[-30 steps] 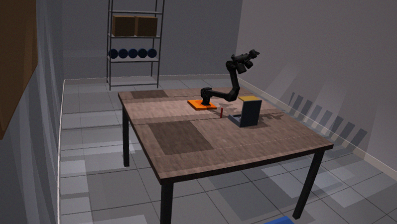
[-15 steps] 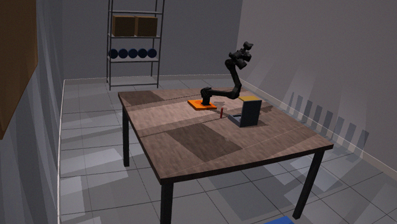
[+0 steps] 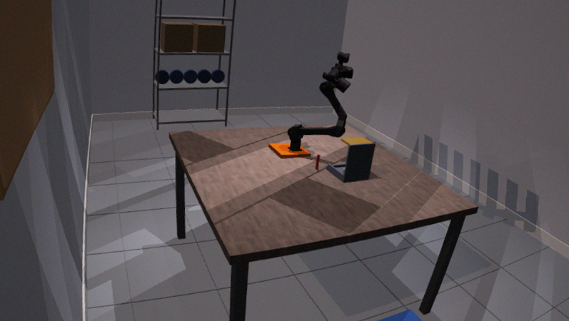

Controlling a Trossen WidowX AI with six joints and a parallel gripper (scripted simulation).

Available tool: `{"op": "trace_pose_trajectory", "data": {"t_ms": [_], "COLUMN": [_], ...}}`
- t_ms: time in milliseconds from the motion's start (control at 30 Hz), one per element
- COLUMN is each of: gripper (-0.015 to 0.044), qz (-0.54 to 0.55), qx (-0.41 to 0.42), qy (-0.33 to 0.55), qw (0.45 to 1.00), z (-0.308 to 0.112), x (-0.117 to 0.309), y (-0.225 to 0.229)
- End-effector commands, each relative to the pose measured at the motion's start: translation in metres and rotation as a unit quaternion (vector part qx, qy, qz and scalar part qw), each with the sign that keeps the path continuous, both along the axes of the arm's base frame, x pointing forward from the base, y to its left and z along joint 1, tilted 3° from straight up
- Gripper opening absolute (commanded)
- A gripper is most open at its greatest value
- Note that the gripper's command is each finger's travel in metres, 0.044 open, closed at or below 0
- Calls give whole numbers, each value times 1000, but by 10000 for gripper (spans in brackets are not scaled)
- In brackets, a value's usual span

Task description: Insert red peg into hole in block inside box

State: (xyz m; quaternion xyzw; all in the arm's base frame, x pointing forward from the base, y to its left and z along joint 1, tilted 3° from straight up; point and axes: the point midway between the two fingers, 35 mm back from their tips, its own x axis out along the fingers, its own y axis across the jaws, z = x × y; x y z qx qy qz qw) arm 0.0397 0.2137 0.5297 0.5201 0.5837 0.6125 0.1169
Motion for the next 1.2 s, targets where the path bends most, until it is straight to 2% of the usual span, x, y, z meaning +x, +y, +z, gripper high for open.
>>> {"op": "trace_pose_trajectory", "data": {"t_ms": [0,233,700,1167], "gripper": [440,440,440,440], "qz": [9,30,83,124], "qx": [42,119,233,367], "qy": [-36,-96,-127,-142], "qw": [998,988,960,911], "z": [6,14,23,25], "x": [-23,-59,-105,-136], "y": [-13,-36,-81,-143]}}
